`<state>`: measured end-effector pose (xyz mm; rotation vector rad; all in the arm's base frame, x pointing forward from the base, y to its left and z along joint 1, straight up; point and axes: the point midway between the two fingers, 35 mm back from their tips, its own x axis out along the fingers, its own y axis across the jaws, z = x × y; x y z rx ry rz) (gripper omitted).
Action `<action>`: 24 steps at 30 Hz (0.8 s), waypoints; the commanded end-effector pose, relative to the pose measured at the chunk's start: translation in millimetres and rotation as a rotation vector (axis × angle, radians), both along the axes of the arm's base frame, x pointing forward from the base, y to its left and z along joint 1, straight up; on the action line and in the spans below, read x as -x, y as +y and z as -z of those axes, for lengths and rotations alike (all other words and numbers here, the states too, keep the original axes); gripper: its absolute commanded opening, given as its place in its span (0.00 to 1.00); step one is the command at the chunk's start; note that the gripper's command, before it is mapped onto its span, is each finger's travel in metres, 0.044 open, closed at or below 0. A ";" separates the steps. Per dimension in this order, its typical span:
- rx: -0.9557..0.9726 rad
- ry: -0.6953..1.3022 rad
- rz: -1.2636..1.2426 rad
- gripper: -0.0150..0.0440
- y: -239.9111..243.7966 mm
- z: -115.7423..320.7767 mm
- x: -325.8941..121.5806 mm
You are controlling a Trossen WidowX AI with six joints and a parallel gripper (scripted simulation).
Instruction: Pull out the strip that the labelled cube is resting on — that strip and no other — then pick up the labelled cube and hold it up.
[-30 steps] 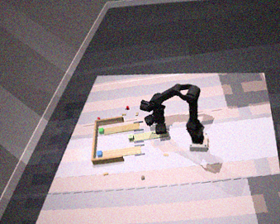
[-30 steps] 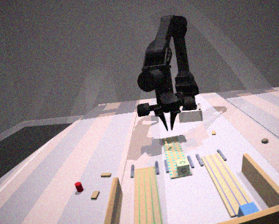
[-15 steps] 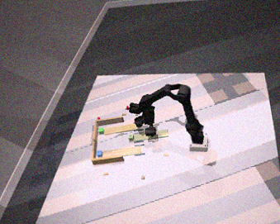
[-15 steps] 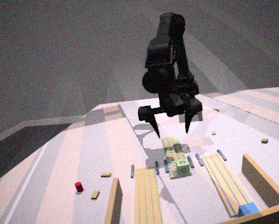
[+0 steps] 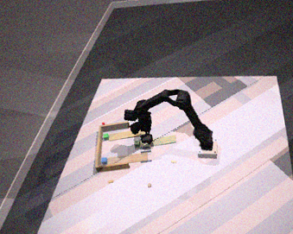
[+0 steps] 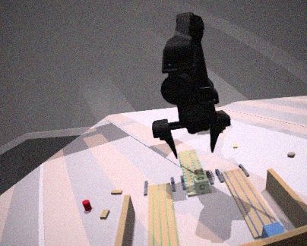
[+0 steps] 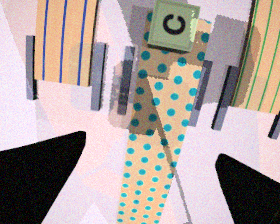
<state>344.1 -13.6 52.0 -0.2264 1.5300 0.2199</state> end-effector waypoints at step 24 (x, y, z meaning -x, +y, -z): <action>0.000 -0.004 0.005 0.73 23.2 -4.9 -76.3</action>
